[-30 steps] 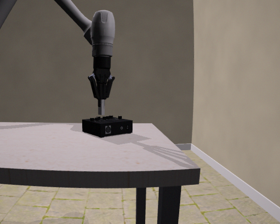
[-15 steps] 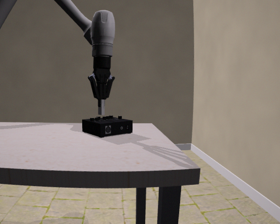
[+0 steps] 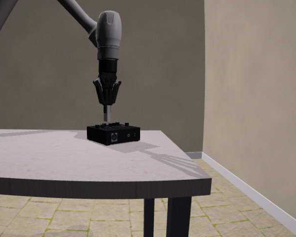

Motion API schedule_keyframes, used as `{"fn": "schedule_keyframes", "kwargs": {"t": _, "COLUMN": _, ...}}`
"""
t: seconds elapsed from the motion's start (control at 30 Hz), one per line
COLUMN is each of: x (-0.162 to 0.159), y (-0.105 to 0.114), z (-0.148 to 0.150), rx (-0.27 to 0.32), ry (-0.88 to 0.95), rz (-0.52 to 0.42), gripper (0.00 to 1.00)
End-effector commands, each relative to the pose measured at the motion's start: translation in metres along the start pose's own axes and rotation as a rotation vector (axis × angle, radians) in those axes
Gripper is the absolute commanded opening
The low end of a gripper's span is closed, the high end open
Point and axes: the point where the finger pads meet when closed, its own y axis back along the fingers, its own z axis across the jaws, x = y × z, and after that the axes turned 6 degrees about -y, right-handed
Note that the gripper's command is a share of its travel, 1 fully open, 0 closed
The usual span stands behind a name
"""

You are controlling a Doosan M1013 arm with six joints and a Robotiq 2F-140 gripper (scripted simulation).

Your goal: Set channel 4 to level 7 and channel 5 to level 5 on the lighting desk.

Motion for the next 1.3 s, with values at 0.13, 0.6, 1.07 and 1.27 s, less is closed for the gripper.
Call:
{"fn": "schedule_keyframes", "kwargs": {"t": 0.13, "x": 0.0, "y": 0.0, "z": 0.0, "rx": 0.0, "ry": 0.0, "rz": 0.0, "gripper": 0.1}}
{"fn": "schedule_keyframes", "kwargs": {"t": 0.6, "x": 0.0, "y": -0.004, "z": 0.0, "rx": 0.0, "ry": 0.0, "rz": 0.0, "gripper": 0.1}}
{"fn": "schedule_keyframes", "kwargs": {"t": 1.07, "x": 0.0, "y": -0.011, "z": 0.0, "rx": 0.0, "ry": 0.0, "rz": 0.0, "gripper": 0.1}}
{"fn": "schedule_keyframes", "kwargs": {"t": 1.27, "x": 0.0, "y": -0.012, "z": 0.0, "rx": 0.0, "ry": 0.0, "rz": 0.0, "gripper": 0.1}}
